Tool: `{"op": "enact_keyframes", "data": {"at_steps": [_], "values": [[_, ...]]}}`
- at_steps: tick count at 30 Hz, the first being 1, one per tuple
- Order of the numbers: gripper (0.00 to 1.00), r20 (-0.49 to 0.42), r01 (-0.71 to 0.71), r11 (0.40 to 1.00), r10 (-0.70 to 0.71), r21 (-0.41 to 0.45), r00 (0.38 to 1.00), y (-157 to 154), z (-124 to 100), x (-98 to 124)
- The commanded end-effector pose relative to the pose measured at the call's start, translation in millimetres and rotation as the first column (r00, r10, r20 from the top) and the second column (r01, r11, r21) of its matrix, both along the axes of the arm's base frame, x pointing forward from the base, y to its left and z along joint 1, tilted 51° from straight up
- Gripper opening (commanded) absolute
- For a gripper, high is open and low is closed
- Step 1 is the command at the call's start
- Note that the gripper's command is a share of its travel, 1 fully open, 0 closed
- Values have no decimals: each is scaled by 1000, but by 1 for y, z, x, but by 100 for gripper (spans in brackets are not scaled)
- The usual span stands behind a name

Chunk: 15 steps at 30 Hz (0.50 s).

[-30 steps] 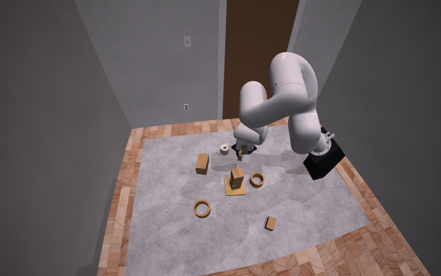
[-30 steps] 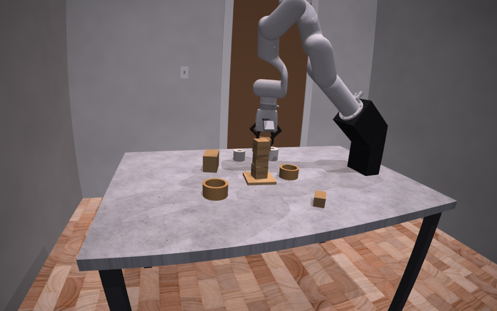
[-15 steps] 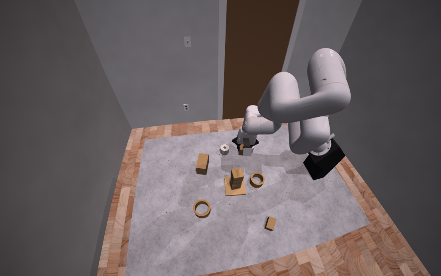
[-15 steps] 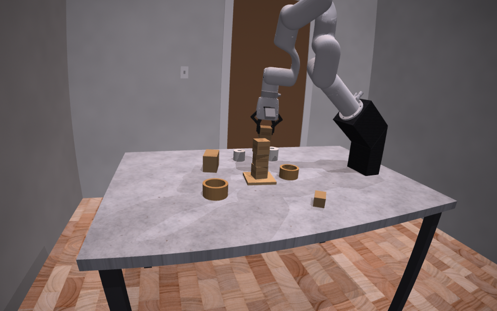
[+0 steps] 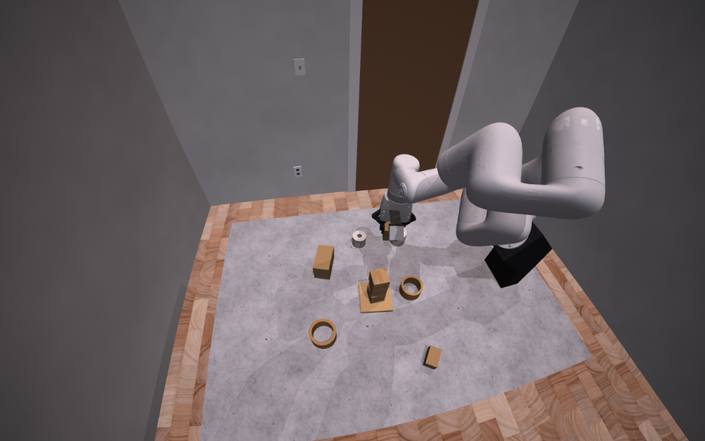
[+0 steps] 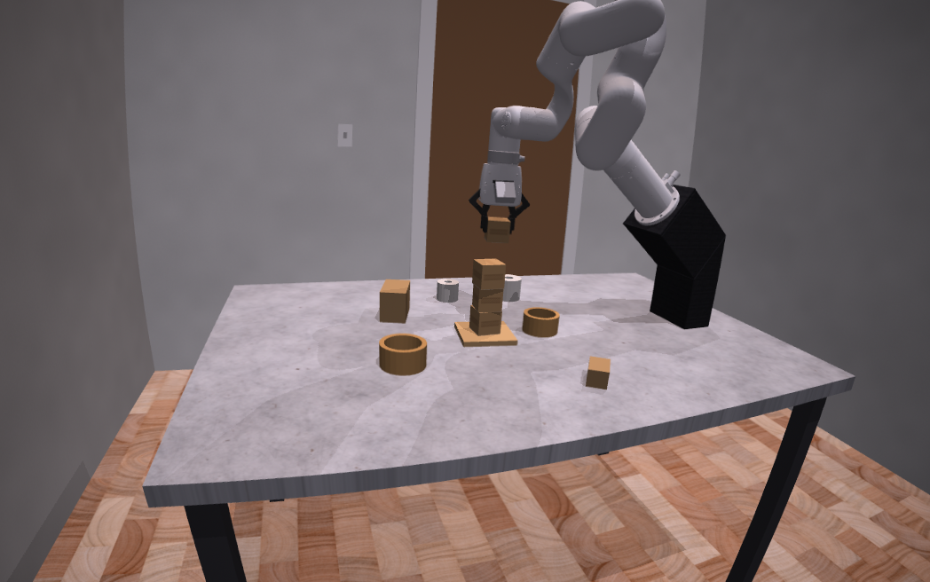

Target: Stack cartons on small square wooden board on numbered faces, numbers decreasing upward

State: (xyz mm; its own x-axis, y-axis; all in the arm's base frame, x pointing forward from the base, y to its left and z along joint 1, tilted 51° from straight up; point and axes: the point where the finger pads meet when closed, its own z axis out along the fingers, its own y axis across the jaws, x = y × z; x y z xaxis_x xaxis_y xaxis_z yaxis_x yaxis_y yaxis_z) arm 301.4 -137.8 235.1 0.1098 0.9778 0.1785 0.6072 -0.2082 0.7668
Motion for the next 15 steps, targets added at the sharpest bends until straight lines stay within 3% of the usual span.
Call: {"op": "enact_keyframes", "data": {"at_steps": [1, 10, 15], "values": [[0, -13, -12, 1000, 12, 11, 1000, 2, 8, -10], [0, -17, -14, 1000, 14, 11, 1000, 4, 8, -10], [0, -53, -34, 999, 35, 19, 998, 25, 15, -5]]}}
